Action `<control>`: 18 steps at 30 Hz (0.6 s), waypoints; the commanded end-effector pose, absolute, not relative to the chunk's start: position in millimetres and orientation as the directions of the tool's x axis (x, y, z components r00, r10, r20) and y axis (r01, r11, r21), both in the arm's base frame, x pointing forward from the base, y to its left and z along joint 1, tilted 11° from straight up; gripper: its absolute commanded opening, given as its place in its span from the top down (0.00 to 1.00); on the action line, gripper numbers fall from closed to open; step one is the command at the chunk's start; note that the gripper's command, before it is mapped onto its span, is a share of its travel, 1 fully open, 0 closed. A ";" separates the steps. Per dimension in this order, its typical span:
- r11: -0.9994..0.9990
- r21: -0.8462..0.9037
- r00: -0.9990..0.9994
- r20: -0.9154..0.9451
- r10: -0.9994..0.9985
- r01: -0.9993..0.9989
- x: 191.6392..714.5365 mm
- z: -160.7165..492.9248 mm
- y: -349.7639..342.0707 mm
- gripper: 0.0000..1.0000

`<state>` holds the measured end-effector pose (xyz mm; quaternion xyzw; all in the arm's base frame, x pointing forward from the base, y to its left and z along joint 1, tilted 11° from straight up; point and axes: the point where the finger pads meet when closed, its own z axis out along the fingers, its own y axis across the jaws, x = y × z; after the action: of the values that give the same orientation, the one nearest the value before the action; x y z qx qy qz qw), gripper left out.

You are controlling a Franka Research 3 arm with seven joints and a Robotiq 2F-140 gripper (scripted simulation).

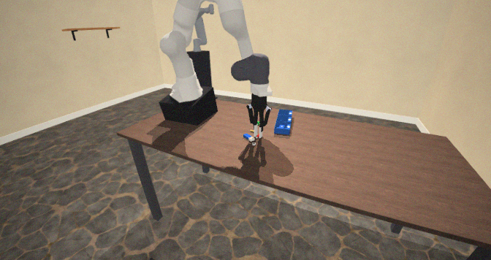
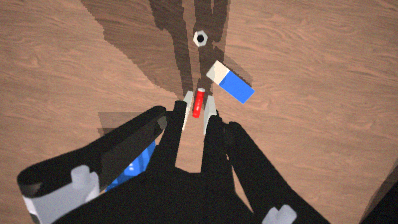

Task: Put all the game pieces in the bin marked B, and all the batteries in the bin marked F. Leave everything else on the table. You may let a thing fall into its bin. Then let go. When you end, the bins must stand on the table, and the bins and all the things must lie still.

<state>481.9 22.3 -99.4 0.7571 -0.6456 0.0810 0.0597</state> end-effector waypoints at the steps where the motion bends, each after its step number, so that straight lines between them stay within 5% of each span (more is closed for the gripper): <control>1: -0.168 -0.023 0.160 0.198 -0.967 -0.986 485.5 -99.5 24.3 0.85; 9: -0.168 -0.023 0.160 0.198 -0.967 -0.986 484.9 -99.5 24.3 0.85; 10: -0.168 -0.023 0.160 0.198 -0.967 -0.986 484.9 -99.5 24.3 0.97; 18: -0.168 -0.023 0.160 0.198 -0.967 -0.986 484.9 -99.5 24.3 0.97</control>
<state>484.2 23.1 -99.1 0.7572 -0.6454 0.0829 0.0563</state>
